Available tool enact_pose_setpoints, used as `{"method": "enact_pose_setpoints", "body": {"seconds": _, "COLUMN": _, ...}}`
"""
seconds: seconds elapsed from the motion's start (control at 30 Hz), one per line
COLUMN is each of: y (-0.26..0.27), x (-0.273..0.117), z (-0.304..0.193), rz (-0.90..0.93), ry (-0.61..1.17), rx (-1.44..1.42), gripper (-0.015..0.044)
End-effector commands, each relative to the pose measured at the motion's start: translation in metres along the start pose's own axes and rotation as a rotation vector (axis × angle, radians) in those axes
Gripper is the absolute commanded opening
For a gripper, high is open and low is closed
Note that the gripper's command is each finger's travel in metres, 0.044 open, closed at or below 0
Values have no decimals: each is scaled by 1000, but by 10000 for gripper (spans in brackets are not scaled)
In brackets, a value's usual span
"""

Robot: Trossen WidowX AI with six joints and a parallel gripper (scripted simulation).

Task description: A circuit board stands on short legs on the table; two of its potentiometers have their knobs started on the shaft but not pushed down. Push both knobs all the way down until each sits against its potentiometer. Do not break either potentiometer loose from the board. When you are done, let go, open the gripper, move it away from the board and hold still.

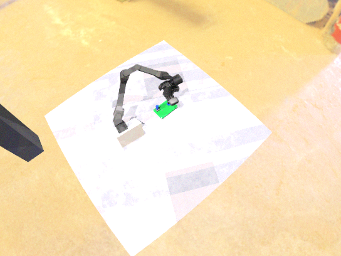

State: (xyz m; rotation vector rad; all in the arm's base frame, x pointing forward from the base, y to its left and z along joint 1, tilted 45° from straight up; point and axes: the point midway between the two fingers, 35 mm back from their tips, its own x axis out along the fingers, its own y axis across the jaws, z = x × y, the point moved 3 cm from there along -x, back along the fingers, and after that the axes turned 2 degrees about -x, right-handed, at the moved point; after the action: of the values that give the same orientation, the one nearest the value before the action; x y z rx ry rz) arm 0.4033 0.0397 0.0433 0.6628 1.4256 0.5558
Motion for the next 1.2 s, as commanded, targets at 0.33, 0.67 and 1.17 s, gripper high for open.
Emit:
{"method": "enact_pose_setpoints", "body": {"seconds": 0.33, "y": 0, "x": -14, "z": 0, "rz": 0, "ry": 14, "rx": -8, "gripper": 0}}
{"method": "enact_pose_setpoints", "body": {"seconds": 0.67, "y": -1, "x": -12, "z": -2, "rz": 1, "ry": 14, "rx": -5, "gripper": 236}}
{"method": "enact_pose_setpoints", "body": {"seconds": 1.17, "y": -41, "x": -44, "z": -169, "rz": -5, "ry": 22, "rx": 0, "gripper": 440}}
